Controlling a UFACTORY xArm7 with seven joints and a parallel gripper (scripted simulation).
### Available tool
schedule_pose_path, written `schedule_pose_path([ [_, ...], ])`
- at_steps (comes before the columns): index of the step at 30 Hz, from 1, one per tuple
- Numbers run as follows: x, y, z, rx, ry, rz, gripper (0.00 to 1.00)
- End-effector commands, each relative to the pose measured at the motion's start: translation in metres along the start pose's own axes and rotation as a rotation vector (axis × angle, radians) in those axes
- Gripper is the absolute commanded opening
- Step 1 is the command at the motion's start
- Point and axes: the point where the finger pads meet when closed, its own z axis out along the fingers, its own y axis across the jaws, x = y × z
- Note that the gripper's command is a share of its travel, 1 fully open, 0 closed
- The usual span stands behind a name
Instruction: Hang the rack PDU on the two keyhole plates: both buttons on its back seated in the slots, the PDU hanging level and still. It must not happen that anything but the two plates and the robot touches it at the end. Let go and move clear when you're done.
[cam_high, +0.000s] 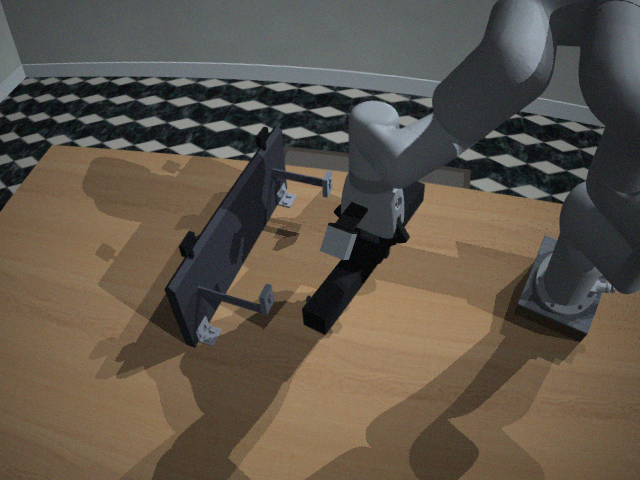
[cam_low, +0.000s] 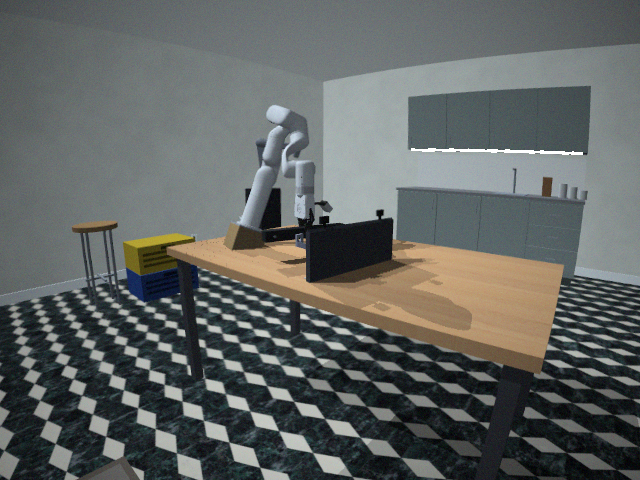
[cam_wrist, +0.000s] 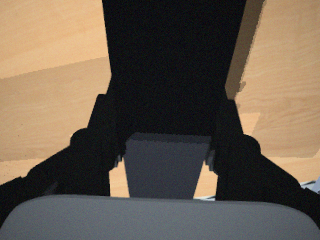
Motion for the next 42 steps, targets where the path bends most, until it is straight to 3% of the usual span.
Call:
schedule_pose_path([
  [1,0.003,0.002,-0.006,-0.005,-0.002,-0.003,0.0],
  [26,0.003,0.002,-0.009,-0.005,-0.003,-0.007,0.0],
  [38,0.004,0.006,-0.009,-0.007,-0.003,-0.194,0.0],
  [42,0.014,0.03,-0.009,-0.007,-0.003,-0.212,0.0],
])
